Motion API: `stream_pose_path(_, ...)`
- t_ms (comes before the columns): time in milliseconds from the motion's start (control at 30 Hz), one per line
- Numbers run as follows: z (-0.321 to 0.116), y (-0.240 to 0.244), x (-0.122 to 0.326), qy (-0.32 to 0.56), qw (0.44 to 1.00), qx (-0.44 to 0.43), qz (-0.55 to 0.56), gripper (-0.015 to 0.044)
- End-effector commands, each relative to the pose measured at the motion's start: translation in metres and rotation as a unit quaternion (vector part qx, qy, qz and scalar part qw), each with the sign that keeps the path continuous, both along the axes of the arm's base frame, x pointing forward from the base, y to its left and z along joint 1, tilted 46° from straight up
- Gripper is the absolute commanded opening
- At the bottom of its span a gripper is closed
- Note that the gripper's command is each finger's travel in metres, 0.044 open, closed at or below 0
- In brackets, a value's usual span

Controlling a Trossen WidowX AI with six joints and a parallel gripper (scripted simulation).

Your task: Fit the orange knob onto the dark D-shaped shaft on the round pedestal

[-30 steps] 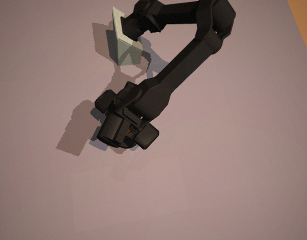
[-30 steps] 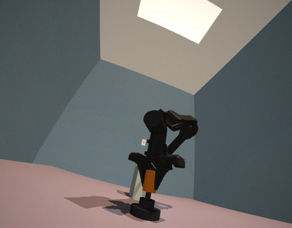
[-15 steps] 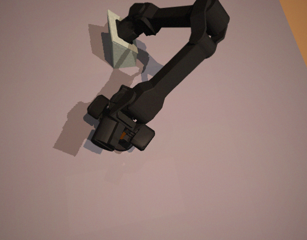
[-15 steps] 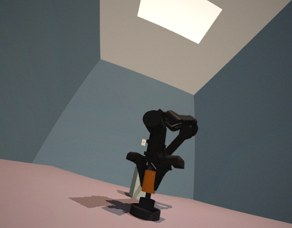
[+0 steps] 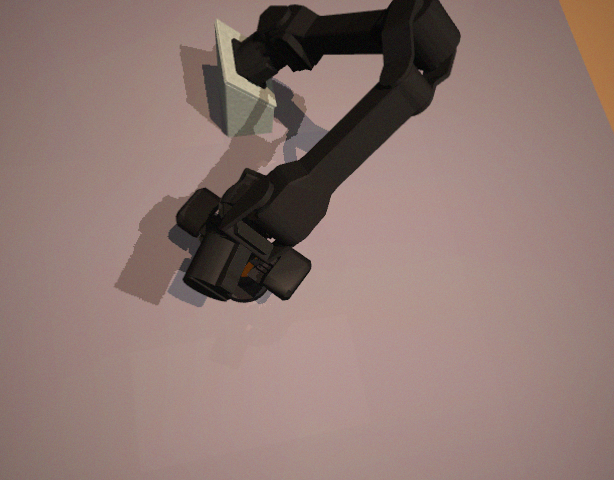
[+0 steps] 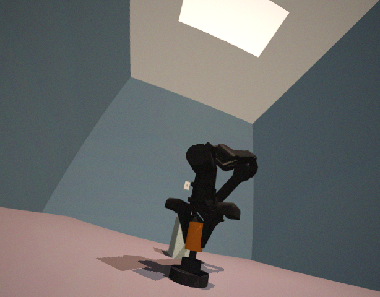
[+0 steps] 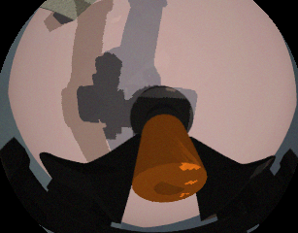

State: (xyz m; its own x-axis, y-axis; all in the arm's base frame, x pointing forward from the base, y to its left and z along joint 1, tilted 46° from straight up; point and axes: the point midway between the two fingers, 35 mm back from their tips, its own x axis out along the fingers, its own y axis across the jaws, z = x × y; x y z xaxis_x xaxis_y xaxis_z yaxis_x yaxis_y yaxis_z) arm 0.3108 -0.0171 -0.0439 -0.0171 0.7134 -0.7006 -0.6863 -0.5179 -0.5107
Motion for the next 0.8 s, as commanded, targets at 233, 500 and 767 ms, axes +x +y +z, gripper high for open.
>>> stream_pose_path(233,0.005,-0.0007,0.0025,0.113,0.987,-0.004,-0.116,0.0)
stream_pose_path(500,0.0042,0.0005,0.0034,0.298,0.907,-0.007,-0.297,0.0)
stream_pose_path(767,0.0022,0.0008,0.0026,0.464,0.757,-0.01,-0.46,0.0)
